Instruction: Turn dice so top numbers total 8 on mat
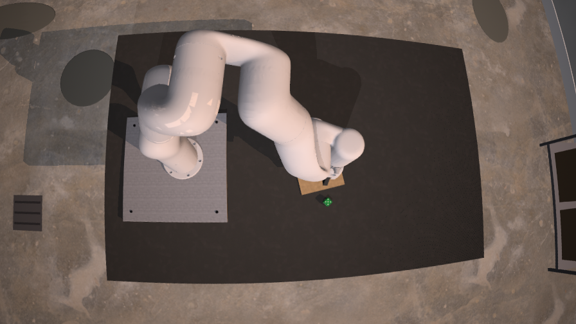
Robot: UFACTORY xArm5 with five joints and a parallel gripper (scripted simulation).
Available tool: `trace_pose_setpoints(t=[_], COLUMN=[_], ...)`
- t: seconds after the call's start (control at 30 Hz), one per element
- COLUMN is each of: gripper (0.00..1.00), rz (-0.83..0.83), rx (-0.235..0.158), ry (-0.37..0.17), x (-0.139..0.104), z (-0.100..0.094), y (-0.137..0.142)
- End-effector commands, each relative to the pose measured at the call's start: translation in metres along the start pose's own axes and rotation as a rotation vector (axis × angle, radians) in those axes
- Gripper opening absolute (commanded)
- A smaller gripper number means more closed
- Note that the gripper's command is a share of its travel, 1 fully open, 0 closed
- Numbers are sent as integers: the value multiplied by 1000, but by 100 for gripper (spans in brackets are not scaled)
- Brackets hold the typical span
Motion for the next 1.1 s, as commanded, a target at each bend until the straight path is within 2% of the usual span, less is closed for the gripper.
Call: trace_pose_setpoints(t=[0.0, 0.27, 0.57, 0.6, 1.07], gripper=[36, 36, 36, 100, 100], rz=[0, 0, 0, 0, 0], rx=[1, 1, 1, 1, 1], ry=[-5, -5, -5, -5, -5], x=[-1, 0, 0, 0, 0], z=[-23, -60, -68, -68, -68], y=[-1, -3, -3, -3, -3])
Point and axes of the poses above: the point where the finger pads meet when closed, its own z axis out along the fingers, its own y axis across the jaws, x = y × z, the point moved 10 cm from there along -z, back along the fingers, and after that the axes turned 13 degrees about -z, right-handed, at the moved point
